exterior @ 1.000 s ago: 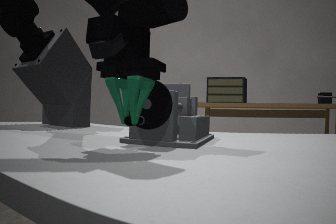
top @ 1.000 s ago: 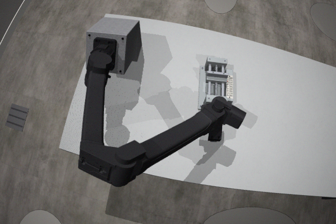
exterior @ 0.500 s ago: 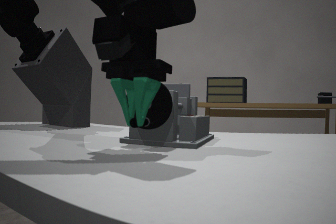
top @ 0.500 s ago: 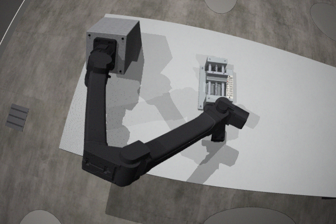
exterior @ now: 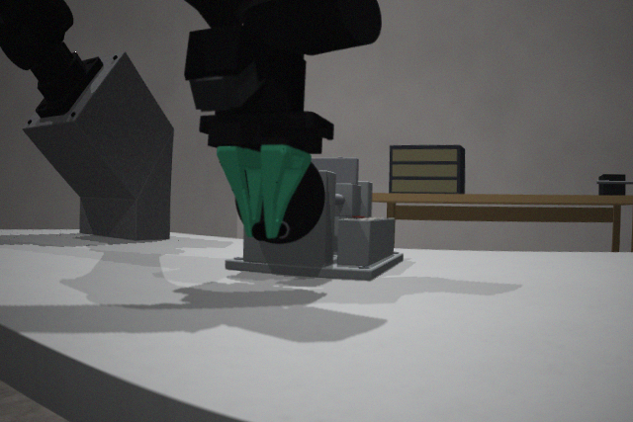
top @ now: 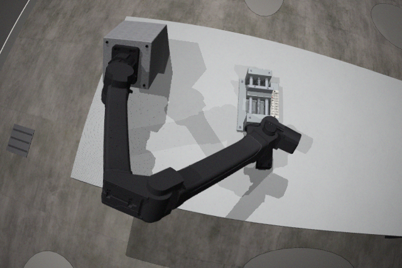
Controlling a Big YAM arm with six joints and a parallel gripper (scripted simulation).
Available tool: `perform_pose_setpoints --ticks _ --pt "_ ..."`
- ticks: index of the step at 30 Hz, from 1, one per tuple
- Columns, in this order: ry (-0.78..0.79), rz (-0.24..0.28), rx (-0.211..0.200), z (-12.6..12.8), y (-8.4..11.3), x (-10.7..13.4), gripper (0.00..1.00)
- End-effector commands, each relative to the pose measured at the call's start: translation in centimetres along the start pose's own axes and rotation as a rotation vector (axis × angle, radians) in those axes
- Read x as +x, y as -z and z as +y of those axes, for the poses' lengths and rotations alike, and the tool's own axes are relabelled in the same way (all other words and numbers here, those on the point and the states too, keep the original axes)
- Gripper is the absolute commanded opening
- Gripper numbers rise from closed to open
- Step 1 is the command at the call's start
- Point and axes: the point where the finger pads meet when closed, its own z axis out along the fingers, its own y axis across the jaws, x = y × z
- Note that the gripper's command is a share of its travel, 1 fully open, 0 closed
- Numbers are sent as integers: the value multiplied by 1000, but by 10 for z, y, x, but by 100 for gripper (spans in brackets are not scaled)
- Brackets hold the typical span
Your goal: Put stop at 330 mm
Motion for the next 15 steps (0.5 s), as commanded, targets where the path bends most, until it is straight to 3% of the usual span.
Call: perform_pose_setpoints --ticks 1,10,15 --pt "-2 8 -36 29 10 9 6" --pt "-14 5 -36 33 7 5 6" --pt "-2 8 -37 36 15 9 6"
